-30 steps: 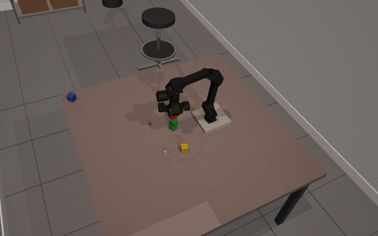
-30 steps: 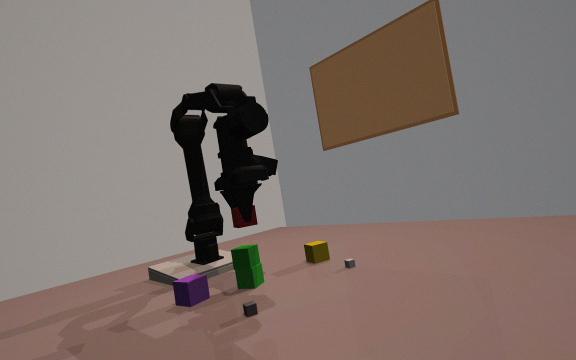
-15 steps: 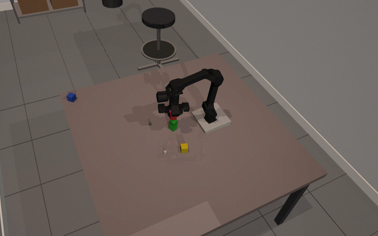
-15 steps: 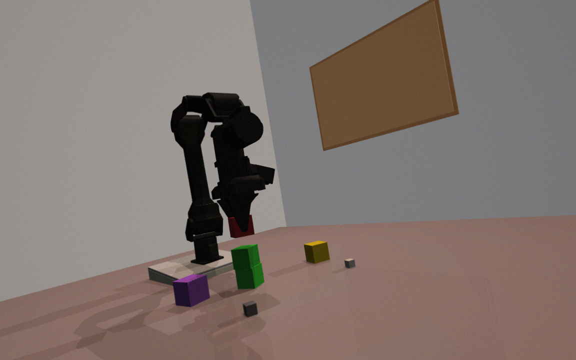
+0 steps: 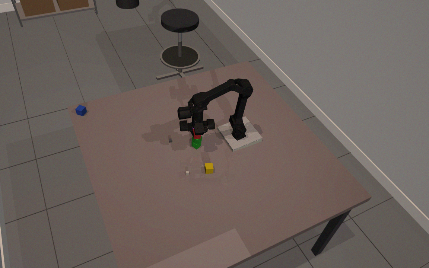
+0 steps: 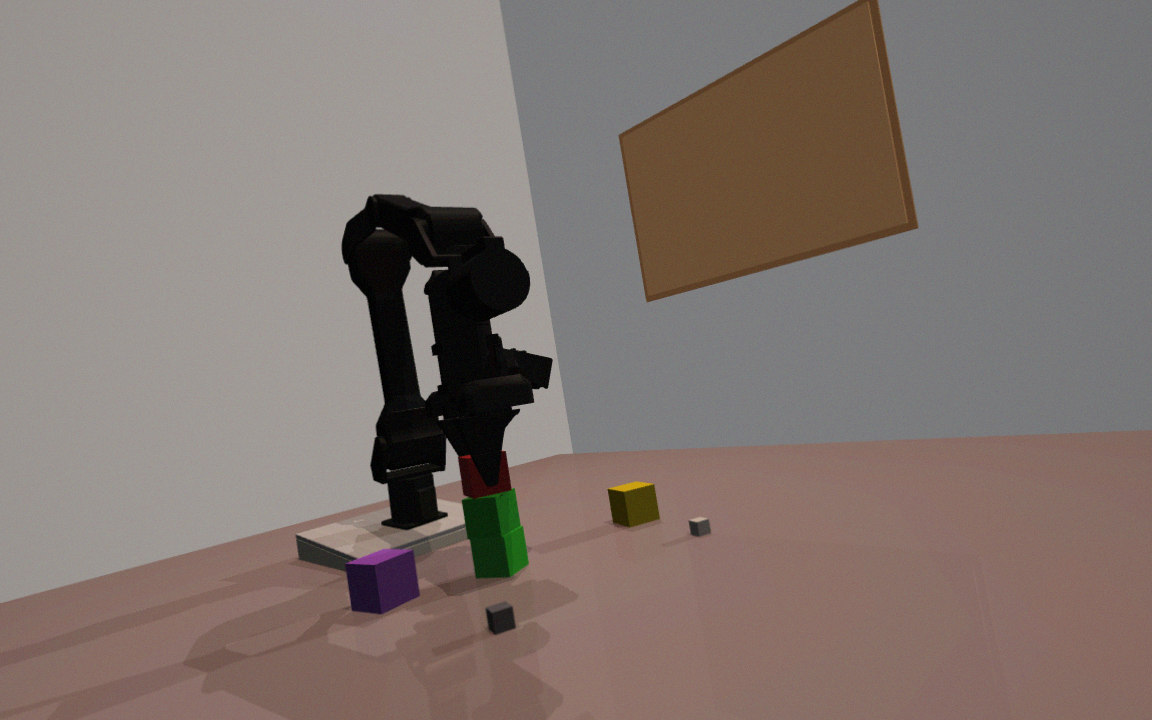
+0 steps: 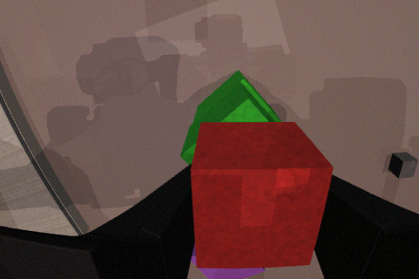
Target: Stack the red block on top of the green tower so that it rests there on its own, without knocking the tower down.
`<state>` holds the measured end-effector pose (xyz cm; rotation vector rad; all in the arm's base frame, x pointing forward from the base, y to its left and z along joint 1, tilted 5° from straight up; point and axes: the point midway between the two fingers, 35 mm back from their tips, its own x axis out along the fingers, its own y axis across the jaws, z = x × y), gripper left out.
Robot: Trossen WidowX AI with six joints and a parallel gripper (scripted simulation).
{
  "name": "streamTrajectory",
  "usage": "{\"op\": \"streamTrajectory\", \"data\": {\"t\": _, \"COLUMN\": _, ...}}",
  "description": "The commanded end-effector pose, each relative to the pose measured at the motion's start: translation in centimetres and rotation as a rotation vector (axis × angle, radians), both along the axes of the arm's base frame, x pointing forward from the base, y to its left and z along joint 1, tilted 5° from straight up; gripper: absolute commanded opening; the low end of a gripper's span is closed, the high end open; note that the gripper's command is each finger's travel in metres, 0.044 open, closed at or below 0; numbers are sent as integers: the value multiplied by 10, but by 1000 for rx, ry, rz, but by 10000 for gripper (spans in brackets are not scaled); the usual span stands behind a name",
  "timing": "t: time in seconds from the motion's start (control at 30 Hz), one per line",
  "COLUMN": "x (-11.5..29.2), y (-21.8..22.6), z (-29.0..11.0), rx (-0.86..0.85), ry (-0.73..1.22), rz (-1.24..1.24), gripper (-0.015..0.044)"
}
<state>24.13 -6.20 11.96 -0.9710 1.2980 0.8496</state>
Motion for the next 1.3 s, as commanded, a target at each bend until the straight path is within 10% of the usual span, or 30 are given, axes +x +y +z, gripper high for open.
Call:
{"op": "streamTrajectory", "data": {"t": 0.0, "x": 0, "y": 1, "z": -2, "rx": 3, "ry": 1, "rz": 5, "gripper": 0}}
{"op": "streamTrajectory", "data": {"t": 0.83, "x": -1, "y": 1, "z": 4, "rx": 3, "ry": 1, "rz": 5, "gripper": 0}}
{"op": "streamTrajectory", "data": {"t": 1.27, "x": -1, "y": 0, "z": -2, "rx": 1, "ry": 4, "rz": 0, "gripper": 341}}
